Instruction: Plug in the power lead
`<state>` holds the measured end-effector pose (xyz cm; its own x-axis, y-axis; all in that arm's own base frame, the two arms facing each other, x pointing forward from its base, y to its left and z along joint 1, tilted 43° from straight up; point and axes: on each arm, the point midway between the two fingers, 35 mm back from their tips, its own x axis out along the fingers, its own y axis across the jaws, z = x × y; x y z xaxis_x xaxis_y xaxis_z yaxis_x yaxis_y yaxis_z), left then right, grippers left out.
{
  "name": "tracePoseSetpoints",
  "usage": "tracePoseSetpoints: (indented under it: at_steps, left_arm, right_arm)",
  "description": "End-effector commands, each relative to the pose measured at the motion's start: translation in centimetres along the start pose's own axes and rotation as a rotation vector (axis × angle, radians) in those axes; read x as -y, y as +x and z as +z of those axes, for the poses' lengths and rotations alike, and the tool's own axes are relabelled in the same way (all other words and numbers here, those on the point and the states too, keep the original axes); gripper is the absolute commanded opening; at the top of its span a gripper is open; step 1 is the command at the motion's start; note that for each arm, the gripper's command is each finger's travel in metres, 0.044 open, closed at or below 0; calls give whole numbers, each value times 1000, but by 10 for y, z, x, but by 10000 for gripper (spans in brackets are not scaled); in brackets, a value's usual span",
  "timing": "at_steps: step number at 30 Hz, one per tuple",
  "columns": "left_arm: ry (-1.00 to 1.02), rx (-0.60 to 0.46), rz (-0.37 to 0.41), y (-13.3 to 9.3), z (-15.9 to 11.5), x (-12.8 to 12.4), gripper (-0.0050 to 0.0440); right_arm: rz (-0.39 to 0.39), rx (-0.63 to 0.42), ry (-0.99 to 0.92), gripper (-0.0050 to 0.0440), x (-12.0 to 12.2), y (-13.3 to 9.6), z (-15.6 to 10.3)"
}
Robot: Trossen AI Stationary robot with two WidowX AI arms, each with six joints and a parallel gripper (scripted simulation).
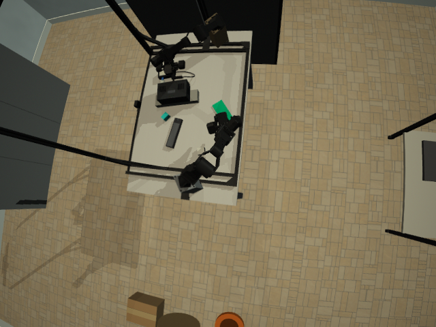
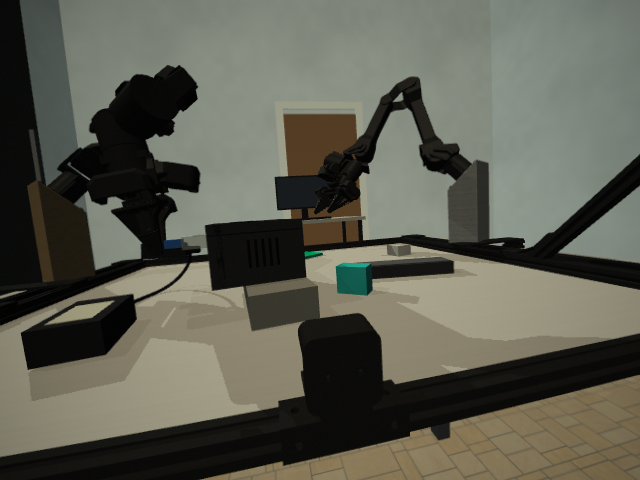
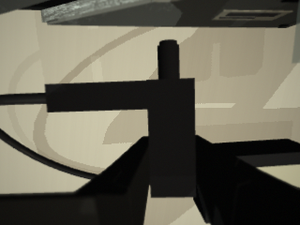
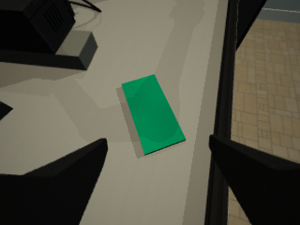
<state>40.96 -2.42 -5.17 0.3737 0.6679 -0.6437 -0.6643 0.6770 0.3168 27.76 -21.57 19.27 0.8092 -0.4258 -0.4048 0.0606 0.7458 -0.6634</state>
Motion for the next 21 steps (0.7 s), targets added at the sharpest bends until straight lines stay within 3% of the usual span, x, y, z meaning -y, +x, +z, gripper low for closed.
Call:
tracePoseSetpoints:
  at_steps: [1,21]
  left_arm:
    - [-8,-4,-22,0,1,-2,0]
    - [-47,-13,-185,2,1,-5,0]
  right_arm:
    - [-3,0,-3,400,1,0,0]
    - [-3,0,-3,400,1,0,0]
